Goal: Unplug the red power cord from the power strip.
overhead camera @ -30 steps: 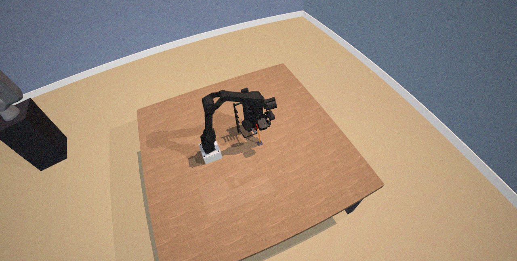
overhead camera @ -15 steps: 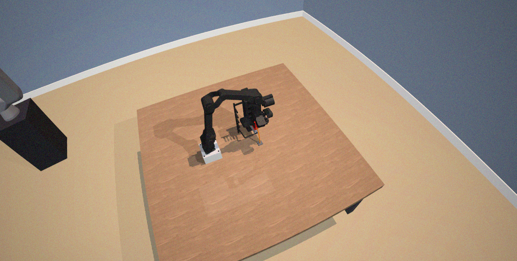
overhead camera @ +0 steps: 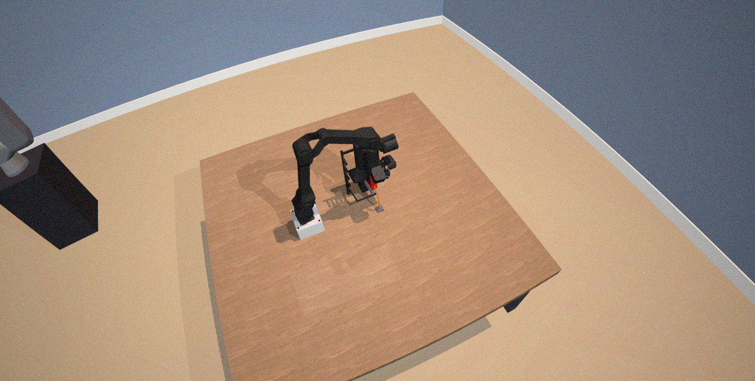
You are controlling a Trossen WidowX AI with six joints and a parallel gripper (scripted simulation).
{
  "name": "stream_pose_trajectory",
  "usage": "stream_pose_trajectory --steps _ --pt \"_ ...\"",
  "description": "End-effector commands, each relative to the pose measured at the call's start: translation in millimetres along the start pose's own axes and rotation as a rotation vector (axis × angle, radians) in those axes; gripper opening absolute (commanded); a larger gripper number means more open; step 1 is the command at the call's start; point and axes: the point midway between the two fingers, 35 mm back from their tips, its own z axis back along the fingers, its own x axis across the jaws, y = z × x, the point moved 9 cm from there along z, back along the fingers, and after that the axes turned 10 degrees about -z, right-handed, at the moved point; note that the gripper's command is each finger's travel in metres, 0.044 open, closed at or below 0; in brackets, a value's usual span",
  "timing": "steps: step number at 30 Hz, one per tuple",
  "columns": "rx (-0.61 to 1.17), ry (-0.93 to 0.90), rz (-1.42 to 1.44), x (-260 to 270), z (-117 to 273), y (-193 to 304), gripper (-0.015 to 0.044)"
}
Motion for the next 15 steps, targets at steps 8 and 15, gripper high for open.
stream_pose_trajectory --steps 8,15 --pt "0.002 0.004 -0.004 -1.7 -11.5 0.8 0.0160" --pt "0.002 0.004 -0.004 -1.7 -11.5 0.8 0.0160"
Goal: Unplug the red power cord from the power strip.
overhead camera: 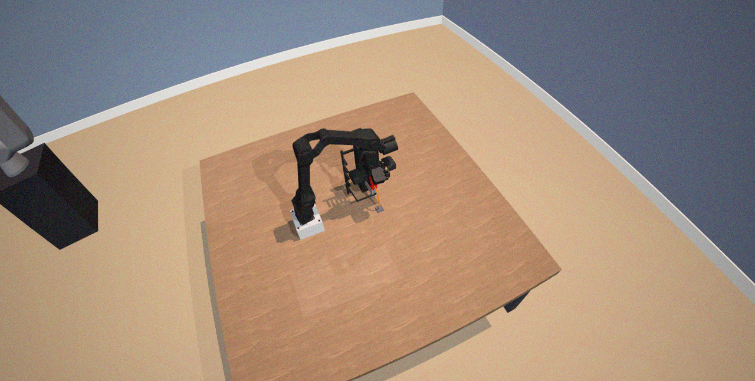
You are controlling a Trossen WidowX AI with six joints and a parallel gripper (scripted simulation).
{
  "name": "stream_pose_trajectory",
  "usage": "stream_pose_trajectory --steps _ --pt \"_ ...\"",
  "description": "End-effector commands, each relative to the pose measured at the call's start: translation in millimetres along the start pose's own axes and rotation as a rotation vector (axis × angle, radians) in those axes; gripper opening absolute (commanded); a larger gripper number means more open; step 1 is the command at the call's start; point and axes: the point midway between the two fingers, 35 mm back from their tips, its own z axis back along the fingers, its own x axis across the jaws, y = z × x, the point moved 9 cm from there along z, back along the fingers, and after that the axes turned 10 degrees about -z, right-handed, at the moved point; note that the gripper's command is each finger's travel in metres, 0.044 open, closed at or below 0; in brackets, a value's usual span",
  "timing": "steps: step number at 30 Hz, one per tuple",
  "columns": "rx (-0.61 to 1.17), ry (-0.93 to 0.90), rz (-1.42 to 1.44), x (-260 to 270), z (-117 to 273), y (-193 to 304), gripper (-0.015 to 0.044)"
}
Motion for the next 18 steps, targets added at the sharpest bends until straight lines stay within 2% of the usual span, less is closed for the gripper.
stream_pose_trajectory --steps 1,6,10,18 --pt "0.001 0.010 -0.004 -1.0 -3.4 0.2 0.0160" --pt "0.001 0.010 -0.004 -1.0 -3.4 0.2 0.0160" --pt "0.000 0.002 0.000 -0.4 -0.8 0.0 0.0055" --pt "0.000 0.002 0.000 -0.4 -0.8 0.0 0.0002"
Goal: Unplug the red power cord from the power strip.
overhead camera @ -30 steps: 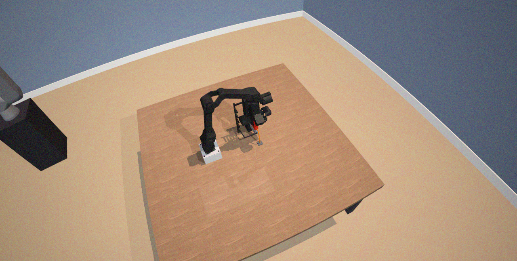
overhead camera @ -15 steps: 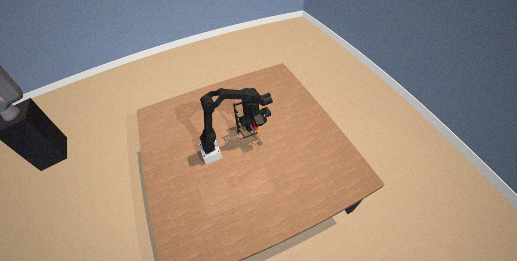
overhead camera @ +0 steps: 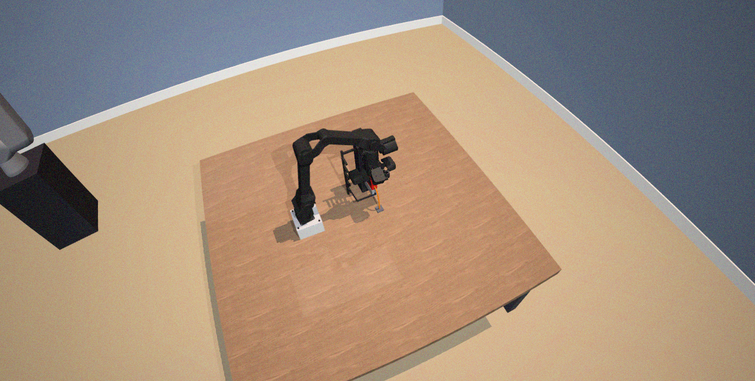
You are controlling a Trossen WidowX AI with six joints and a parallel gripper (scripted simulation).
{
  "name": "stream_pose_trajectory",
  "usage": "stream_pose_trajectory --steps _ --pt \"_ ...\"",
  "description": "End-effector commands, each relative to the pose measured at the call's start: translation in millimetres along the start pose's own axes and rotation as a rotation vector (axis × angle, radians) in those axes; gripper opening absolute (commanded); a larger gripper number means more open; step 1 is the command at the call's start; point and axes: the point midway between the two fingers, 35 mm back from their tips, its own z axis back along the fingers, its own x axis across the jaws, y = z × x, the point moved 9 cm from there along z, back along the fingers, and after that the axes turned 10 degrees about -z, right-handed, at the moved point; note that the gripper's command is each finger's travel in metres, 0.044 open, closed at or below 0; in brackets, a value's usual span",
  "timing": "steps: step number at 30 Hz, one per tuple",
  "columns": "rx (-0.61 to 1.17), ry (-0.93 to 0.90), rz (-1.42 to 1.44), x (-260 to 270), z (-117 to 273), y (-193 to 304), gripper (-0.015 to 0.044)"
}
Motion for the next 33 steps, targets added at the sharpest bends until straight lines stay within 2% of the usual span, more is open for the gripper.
stream_pose_trajectory --steps 1,33 --pt "0.001 -0.004 0.001 0.7 0.1 -0.1 0.0000" --pt "-0.003 0.000 -0.001 9.9 1.0 -48.4 0.0000"
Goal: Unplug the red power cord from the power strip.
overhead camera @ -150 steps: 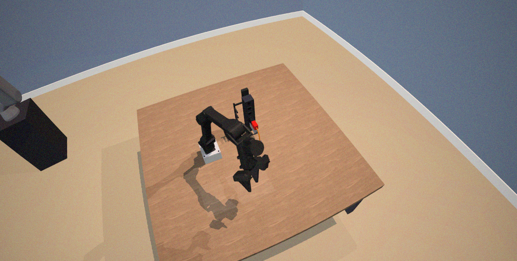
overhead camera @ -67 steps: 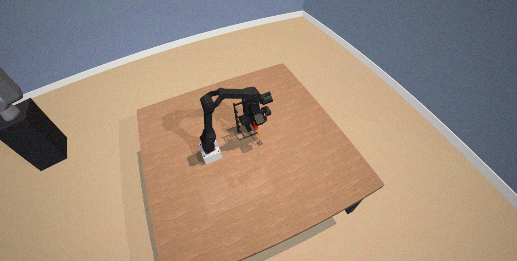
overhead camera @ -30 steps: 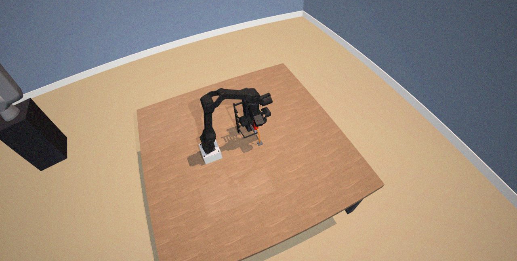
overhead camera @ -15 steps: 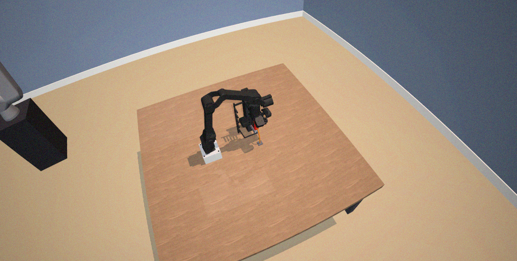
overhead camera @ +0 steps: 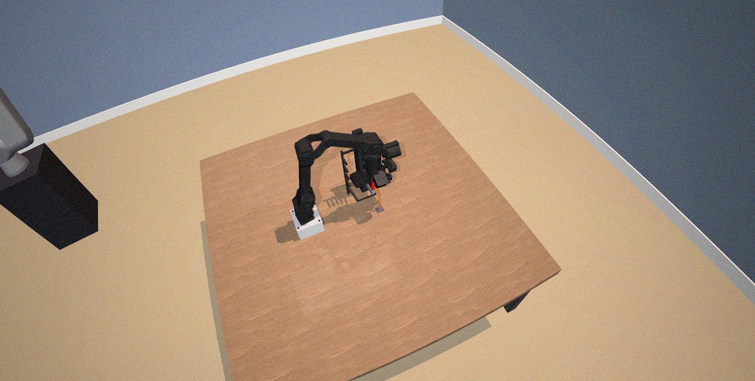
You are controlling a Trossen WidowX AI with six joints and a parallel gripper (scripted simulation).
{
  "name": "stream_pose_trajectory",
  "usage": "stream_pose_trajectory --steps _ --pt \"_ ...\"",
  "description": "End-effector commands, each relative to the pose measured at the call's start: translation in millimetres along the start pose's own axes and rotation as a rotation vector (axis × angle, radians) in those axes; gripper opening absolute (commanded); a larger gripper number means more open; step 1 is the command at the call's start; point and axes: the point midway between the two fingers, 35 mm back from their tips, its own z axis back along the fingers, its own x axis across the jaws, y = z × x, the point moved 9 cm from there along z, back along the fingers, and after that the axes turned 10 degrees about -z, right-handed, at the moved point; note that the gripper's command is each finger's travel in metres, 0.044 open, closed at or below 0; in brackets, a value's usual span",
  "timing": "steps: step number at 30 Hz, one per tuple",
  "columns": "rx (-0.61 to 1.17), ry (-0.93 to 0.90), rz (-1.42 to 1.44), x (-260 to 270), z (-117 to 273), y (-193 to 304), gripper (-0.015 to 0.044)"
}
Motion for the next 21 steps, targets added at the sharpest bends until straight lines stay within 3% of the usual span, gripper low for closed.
stream_pose_trajectory --steps 1,6,21 --pt "-0.103 -0.019 -0.058 4.2 5.5 -35.7 0.0000" --pt "-0.104 -0.018 -0.059 3.8 6.7 -43.7 0.0000" --pt "-0.102 -0.016 -0.060 1.7 5.5 -35.0 0.0394"
